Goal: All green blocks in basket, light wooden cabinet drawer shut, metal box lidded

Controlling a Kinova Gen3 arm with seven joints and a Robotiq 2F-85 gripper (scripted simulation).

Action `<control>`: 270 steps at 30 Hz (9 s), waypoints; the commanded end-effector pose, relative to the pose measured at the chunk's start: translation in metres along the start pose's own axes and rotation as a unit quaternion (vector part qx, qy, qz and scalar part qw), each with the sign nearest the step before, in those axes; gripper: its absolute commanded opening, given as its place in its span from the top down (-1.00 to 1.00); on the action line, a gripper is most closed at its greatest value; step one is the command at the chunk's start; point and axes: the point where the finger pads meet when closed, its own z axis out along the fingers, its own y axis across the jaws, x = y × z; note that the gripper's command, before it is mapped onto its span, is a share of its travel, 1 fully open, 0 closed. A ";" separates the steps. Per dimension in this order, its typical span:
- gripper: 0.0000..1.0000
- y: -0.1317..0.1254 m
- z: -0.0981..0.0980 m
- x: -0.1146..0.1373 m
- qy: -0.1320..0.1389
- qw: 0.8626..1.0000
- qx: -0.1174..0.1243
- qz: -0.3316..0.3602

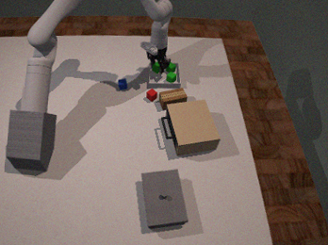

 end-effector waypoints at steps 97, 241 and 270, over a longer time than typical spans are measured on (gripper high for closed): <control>-0.15 -0.001 -0.159 -0.001 -0.003 1.000 0.002 0.002; 0.39 -0.277 -0.158 0.253 0.000 -0.887 -0.001 0.462; 0.39 -0.277 -0.158 0.253 0.000 -0.887 -0.001 0.462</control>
